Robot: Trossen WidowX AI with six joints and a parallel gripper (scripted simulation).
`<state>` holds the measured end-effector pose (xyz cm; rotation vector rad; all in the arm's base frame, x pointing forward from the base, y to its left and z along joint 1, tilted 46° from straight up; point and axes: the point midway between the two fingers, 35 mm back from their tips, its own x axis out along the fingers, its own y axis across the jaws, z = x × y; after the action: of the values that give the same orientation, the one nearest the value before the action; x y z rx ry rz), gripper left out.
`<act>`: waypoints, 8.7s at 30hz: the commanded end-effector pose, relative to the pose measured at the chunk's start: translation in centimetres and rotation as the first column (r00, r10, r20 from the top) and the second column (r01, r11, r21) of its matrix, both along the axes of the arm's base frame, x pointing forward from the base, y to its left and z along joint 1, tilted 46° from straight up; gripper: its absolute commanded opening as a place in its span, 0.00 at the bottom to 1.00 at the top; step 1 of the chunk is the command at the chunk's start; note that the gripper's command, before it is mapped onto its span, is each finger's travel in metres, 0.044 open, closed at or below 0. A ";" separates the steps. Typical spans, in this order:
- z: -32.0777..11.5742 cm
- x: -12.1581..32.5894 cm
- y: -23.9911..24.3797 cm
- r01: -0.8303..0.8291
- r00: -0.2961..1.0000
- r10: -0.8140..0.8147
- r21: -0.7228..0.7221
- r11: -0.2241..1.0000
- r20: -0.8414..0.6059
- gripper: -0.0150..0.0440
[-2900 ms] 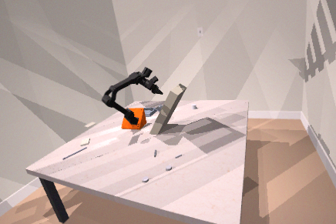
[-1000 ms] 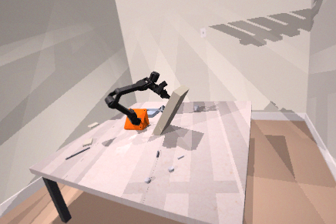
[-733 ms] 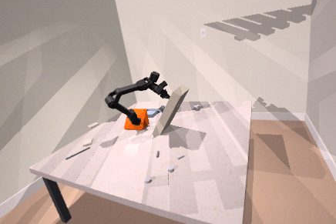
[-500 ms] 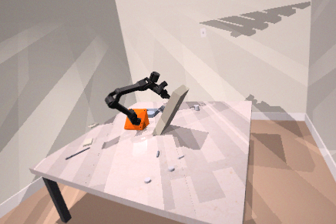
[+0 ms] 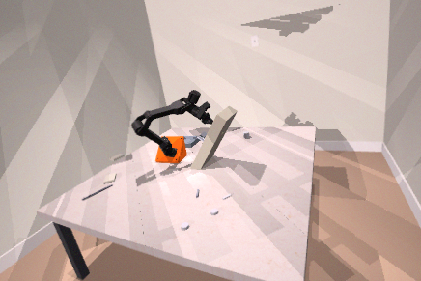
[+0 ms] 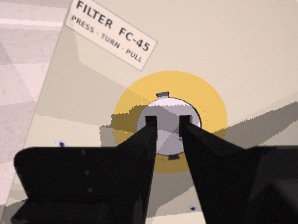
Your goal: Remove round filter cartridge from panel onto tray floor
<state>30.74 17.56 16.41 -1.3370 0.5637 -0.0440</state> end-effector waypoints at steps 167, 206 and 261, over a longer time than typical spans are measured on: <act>-2.7 -8.3 -2.5 -0.730 0.681 -0.020 -0.677 -0.088 -0.732 0.40; 3.9 -6.7 4.5 -0.442 0.850 0.095 -0.602 0.665 -0.518 0.77; -4.0 -6.6 -4.1 0.539 0.838 -0.526 0.380 0.752 -0.146 0.77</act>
<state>23.97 13.89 12.65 -0.7248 0.9180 -0.3579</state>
